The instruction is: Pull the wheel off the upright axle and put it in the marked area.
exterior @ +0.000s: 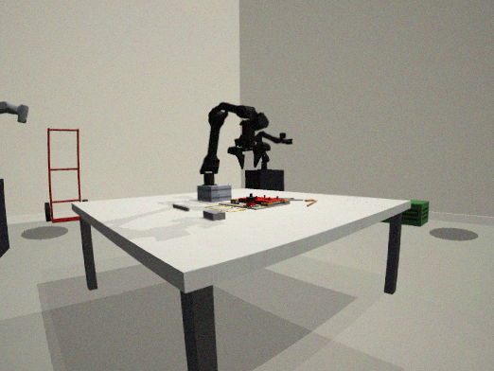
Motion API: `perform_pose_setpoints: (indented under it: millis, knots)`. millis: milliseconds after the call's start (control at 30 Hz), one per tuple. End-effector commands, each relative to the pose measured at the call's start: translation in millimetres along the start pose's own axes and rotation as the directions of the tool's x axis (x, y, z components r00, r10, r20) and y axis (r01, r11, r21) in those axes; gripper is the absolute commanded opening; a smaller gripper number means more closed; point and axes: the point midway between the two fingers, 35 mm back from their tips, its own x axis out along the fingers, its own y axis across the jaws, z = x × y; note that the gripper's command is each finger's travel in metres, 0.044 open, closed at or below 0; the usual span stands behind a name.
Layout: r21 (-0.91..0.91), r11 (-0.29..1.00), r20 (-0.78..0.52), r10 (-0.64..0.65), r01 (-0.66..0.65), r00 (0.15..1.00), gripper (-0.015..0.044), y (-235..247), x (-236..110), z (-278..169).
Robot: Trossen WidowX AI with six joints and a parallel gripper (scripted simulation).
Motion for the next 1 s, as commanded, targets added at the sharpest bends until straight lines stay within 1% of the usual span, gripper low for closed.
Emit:
perform_pose_setpoints:
  millis: [0,100,567,667,967]
  knots:
    - [0.168,0.984,-0.101,-0.05,0.066,0.994,0.03,7.3,36.5,-10.3]
    - [0.255,0.96,-0.153,-0.077,0.115,0.985,0.03,9.5,56.2,-16.2]
    - [0.261,0.958,-0.157,-0.079,0.119,0.984,0.03,3.2,60.3,-17.1]
    - [0.261,0.958,-0.157,-0.079,0.119,0.984,0.03,3.2,72.1,-18.6]
    - [0.261,0.958,-0.157,-0.08,0.119,0.984,0.03,-3.2,123.4,-26.6]
